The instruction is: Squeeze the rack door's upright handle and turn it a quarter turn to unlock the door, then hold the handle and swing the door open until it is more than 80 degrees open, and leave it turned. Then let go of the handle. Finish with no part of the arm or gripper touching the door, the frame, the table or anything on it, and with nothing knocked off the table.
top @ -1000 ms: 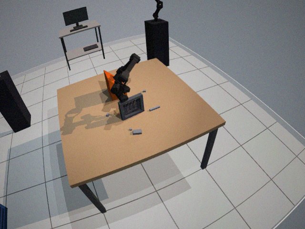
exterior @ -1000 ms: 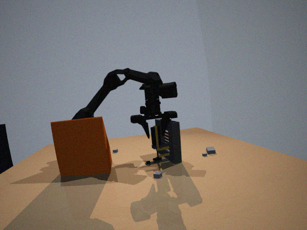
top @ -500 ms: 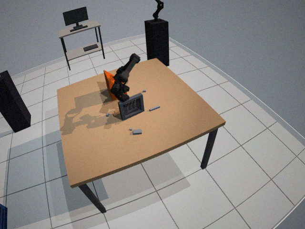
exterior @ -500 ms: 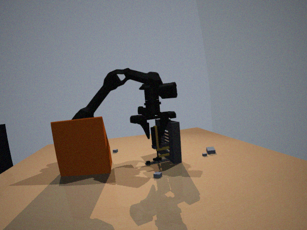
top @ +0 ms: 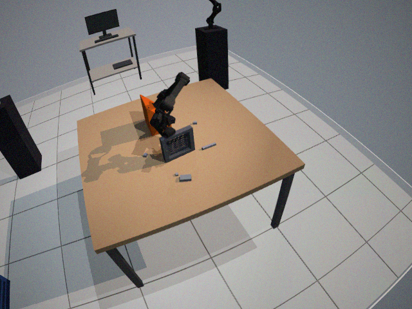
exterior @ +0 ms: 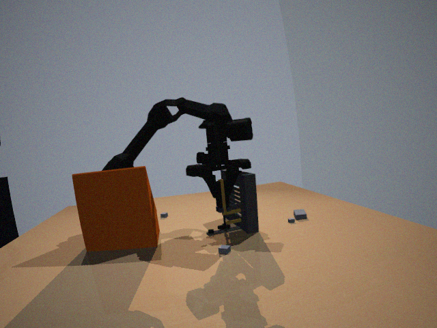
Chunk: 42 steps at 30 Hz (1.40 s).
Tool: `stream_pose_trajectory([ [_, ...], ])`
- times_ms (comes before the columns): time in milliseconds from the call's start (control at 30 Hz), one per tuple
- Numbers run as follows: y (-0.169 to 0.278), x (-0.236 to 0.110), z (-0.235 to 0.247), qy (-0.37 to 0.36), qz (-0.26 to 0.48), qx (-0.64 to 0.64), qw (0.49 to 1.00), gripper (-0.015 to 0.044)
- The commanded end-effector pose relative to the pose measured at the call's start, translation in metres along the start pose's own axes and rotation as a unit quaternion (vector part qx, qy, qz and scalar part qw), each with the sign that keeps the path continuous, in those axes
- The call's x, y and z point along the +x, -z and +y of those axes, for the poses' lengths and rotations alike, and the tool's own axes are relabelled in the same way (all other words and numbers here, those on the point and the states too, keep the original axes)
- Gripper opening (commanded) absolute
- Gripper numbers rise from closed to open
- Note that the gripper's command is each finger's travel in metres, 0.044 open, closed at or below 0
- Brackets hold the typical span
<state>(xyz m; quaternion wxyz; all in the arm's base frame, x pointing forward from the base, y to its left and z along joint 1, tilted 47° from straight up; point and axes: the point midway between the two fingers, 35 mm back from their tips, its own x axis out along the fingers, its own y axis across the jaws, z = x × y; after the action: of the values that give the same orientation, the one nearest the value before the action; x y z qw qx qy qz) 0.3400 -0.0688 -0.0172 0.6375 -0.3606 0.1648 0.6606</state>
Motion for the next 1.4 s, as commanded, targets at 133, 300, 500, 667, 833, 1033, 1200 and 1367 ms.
stream_pose_trajectory([
  [133, 0.0001, -0.0004, -0.0009, 0.002, 0.0, -0.004, 1.0, 0.0168],
  [300, 0.0001, -0.0004, -0.0009, 0.002, 0.0, -0.004, 1.0, 0.0135],
  [500, 0.0001, -0.0004, -0.0009, 0.002, 0.0, -0.004, 1.0, 0.0095],
  [667, 0.0001, -0.0004, -0.0009, 0.002, 0.0, -0.004, 1.0, 0.0061],
  [833, 0.0001, -0.0004, -0.0009, 0.002, 0.0, -0.004, 1.0, 0.0028],
  [1033, -0.0002, -0.0005, -0.0005, 0.002, 0.0, 0.003, 1.0, 0.0016],
  [1200, -0.0025, -0.0005, 0.0029, 0.002, 0.0, 0.057, 0.998, 0.0016],
  [1367, -0.005, -0.0004, 0.0066, 0.002, 0.0, 0.113, 0.994, 0.0016],
])
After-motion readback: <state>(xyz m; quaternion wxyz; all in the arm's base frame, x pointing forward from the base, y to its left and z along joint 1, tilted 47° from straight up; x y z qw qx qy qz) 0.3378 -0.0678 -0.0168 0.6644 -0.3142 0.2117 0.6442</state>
